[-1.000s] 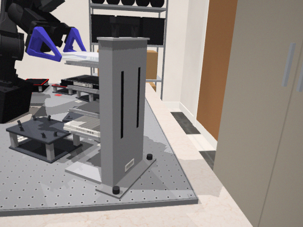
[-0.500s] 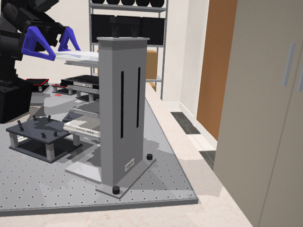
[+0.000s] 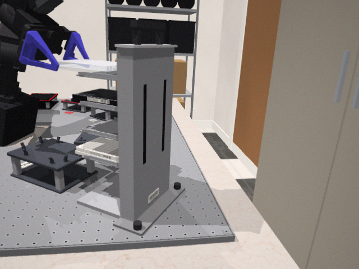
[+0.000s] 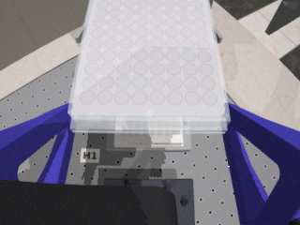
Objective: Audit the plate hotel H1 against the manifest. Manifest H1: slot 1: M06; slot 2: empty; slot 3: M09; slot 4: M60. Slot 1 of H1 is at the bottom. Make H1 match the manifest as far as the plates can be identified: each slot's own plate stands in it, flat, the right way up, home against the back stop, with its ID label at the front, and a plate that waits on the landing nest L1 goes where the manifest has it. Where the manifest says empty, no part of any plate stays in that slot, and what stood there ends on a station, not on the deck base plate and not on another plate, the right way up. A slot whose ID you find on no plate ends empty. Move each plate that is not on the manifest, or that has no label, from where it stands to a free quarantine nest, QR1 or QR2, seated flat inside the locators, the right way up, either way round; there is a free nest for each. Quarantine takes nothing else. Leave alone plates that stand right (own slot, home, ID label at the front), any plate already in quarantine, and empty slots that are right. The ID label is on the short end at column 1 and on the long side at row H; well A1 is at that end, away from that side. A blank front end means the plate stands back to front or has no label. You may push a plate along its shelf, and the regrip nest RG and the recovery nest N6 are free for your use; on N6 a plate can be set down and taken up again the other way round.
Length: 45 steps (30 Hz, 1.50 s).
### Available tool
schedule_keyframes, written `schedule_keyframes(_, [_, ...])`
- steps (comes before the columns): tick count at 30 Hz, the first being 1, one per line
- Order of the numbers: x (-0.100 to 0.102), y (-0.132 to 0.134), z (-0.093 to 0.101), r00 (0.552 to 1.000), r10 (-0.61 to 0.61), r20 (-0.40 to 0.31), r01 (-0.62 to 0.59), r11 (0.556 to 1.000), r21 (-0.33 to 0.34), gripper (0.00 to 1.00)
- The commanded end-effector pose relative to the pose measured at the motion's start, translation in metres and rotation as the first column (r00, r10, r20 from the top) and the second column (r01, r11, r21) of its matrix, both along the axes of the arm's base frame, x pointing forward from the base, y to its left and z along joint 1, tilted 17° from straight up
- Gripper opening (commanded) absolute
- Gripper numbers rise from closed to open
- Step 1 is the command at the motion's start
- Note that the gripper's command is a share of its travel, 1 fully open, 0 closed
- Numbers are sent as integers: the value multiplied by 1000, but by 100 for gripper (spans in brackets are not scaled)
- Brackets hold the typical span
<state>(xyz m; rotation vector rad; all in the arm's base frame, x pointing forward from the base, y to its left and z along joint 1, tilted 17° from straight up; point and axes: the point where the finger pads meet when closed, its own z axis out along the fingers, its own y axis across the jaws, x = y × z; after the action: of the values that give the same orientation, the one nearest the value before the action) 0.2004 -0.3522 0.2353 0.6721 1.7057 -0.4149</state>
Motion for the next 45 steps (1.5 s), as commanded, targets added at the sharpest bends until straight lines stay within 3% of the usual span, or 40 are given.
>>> schedule_keyframes(1, [-8, 2, 6, 1000, -11, -2, 11, 1000, -26, 86])
schedule_keyframes(45, [-45, 35, -10, 1000, -10, -5, 10, 1000, -22, 86])
